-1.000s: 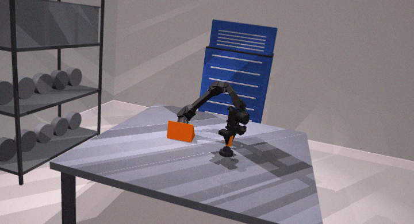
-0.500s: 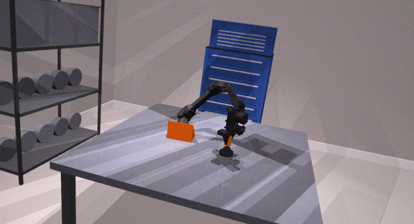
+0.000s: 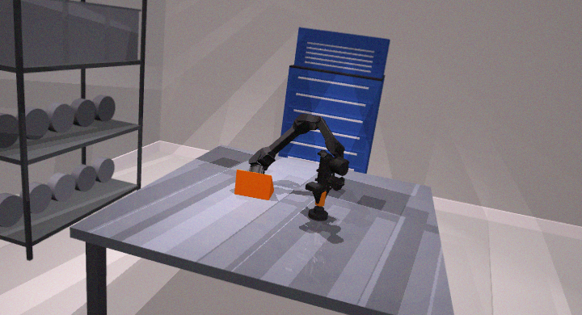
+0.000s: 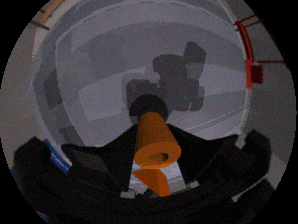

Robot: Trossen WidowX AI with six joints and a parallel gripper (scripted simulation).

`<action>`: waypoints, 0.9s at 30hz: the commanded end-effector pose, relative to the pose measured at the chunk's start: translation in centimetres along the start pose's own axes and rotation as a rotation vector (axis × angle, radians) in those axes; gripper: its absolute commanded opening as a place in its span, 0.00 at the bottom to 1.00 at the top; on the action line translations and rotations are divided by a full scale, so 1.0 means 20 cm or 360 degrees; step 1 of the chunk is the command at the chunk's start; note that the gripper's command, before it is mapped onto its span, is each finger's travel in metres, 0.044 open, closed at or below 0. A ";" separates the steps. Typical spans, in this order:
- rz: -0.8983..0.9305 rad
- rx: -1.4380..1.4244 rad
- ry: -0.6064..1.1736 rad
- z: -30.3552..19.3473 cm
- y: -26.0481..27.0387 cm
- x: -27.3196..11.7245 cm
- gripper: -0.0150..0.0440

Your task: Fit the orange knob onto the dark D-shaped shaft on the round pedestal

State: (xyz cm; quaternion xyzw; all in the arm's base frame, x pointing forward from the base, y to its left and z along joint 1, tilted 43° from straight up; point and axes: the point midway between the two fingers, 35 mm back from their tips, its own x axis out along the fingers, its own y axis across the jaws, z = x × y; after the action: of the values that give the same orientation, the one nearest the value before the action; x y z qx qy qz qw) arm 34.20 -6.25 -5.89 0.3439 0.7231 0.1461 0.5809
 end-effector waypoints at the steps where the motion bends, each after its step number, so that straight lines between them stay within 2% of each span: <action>1: 0.0000 0.0009 0.0002 0.00 0.00 0.01 0.25; 13: 0.0000 -0.0069 0.0002 0.00 0.00 0.01 0.25; 27: 0.0001 0.0083 0.0002 0.01 0.00 0.06 0.25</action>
State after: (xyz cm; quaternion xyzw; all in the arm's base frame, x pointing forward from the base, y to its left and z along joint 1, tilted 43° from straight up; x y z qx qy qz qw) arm 34.29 -5.66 -6.52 0.3502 0.7270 0.1371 0.5745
